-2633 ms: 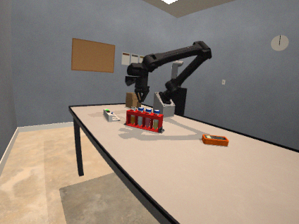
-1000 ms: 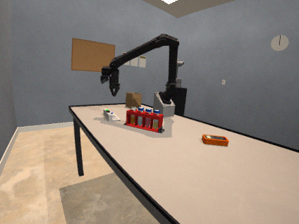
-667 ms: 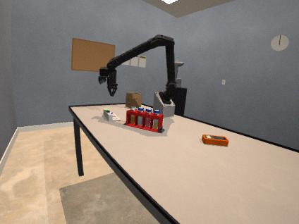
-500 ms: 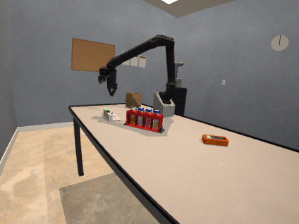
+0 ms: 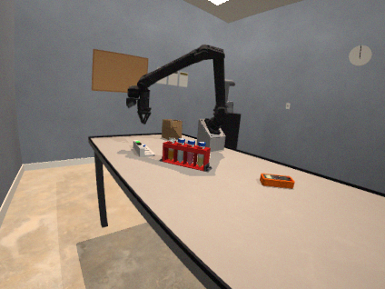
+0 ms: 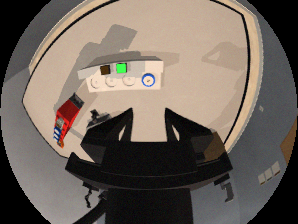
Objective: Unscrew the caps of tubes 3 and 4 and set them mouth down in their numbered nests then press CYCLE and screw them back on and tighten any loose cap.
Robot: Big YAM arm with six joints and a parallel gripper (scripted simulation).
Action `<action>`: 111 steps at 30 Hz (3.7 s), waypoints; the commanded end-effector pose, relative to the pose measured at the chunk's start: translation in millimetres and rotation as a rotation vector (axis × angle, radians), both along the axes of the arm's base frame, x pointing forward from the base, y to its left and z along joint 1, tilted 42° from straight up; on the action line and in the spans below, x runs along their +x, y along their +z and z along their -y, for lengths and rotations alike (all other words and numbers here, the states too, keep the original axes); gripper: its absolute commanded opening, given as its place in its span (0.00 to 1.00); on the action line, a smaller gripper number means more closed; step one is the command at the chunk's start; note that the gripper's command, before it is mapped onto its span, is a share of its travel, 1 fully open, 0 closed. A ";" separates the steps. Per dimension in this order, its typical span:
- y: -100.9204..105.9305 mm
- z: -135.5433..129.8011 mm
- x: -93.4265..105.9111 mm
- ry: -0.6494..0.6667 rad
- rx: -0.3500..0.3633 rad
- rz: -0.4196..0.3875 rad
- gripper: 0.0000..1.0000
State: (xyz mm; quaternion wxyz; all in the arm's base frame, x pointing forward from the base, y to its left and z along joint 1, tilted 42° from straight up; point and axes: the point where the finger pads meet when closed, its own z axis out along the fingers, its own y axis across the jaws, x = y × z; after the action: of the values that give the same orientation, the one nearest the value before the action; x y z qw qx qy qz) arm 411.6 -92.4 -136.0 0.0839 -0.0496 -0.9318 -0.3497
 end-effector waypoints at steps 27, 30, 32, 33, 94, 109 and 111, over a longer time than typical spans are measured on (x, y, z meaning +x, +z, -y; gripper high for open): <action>-97.5 -88.6 -16.6 0.010 0.003 -0.011 0.47; -100.8 -91.6 -17.3 0.010 0.003 -0.011 0.47; -92.5 -79.4 -3.0 0.000 -0.006 0.021 0.47; -87.1 -73.0 -4.5 -0.026 -0.009 0.026 0.47; -100.5 -88.1 -6.1 0.000 -0.005 0.020 0.00; -64.2 -53.6 4.3 0.020 -0.006 0.019 0.00; -41.7 -30.3 15.7 -0.009 -0.020 0.056 0.00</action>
State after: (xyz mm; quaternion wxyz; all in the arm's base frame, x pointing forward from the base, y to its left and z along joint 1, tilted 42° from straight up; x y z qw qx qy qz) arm 406.1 -41.8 -195.2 0.0782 -0.0551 -0.9332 -0.3465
